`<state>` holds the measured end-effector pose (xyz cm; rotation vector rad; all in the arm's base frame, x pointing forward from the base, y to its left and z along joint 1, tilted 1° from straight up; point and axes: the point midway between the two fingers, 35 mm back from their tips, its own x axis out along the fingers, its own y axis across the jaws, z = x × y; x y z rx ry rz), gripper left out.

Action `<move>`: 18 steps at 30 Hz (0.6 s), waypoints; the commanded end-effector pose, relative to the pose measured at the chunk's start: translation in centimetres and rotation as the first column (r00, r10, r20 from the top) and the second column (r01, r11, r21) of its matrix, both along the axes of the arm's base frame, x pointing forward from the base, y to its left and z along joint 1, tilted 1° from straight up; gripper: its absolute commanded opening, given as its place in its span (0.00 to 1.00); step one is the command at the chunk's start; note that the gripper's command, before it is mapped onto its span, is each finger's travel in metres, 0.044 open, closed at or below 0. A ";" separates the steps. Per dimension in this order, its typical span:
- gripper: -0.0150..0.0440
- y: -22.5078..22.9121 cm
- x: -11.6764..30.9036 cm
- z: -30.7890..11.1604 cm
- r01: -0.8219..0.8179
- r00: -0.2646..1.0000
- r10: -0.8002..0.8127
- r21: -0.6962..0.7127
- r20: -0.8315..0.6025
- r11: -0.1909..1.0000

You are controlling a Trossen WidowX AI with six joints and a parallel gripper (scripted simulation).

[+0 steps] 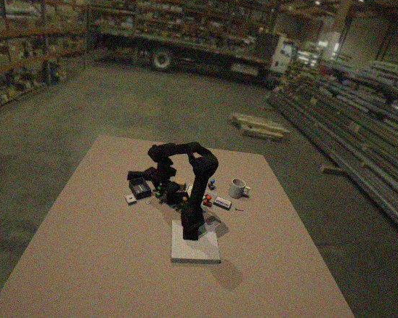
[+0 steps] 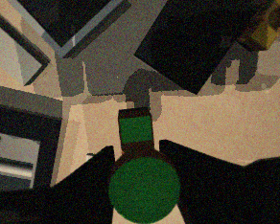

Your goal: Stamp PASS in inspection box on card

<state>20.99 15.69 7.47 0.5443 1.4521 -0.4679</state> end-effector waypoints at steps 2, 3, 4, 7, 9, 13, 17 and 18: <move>0.25 -0.1 0.0 -1.1 0.007 1.000 -0.007 -0.011 -0.010 1.000; 0.25 -0.1 0.0 -1.3 0.007 1.000 -0.007 -0.011 -0.010 1.000; 0.25 -0.1 0.0 -1.5 0.007 1.000 -0.007 -0.011 -0.010 1.000; 0.25 -0.1 0.0 -2.0 0.007 1.000 -0.007 -0.011 -0.010 1.000; 0.25 -0.1 0.0 -2.3 0.007 1.000 -0.007 -0.011 -0.010 1.000; 0.25 -0.1 -0.1 -3.0 0.007 1.000 -0.007 -0.011 -0.010 1.000; 0.25 -0.2 -0.1 -3.6 0.007 1.000 -0.007 -0.011 -0.010 1.000; 0.25 -0.2 -0.1 -3.8 0.007 1.000 -0.007 -0.011 -0.011 1.000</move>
